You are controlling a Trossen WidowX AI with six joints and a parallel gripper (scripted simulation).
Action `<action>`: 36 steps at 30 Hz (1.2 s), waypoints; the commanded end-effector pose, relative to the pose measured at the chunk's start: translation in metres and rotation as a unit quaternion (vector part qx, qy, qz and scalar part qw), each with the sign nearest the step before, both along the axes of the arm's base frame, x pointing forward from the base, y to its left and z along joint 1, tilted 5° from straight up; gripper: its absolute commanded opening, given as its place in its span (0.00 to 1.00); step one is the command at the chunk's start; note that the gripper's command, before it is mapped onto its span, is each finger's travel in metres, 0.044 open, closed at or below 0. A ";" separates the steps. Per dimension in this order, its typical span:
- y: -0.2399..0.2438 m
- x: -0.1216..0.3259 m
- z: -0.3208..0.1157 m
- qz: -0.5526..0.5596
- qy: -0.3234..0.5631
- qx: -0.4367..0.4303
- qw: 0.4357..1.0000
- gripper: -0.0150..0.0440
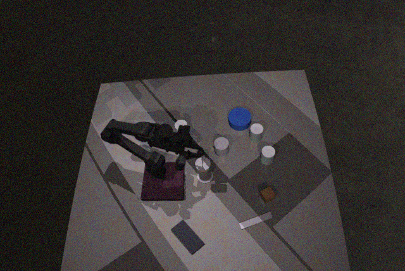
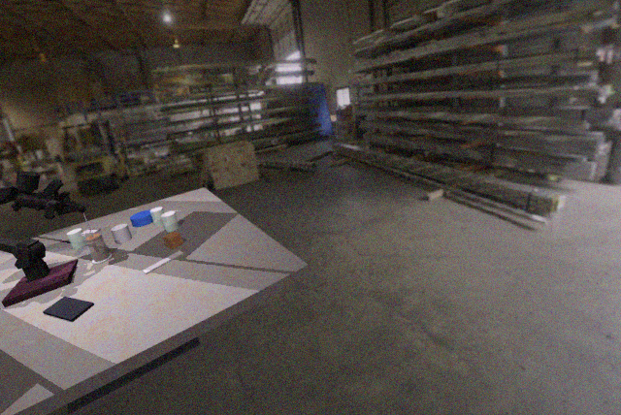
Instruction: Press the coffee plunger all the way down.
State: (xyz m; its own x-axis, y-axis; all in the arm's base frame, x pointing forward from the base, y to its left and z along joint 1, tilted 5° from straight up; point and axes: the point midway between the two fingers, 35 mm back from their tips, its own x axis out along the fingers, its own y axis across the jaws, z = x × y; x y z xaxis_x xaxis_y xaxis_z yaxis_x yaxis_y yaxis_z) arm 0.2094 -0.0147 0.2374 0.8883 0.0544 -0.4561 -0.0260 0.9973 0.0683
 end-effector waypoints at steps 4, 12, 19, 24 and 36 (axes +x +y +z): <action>0.001 0.000 -0.025 0.000 0.020 0.007 1.000 0.45; 0.002 0.001 -0.037 0.000 0.020 0.007 1.000 0.45; 0.004 0.001 -0.048 0.000 0.020 0.007 1.000 0.45; 0.004 0.002 -0.056 0.000 0.019 0.007 1.000 0.45; 0.006 0.005 -0.072 0.000 0.019 0.007 1.000 0.45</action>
State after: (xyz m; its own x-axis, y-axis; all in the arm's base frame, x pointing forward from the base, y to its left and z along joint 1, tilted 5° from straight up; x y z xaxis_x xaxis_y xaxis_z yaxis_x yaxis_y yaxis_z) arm 0.2146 -0.0100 0.1831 0.8900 0.0542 -0.4527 -0.0271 0.9974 0.0661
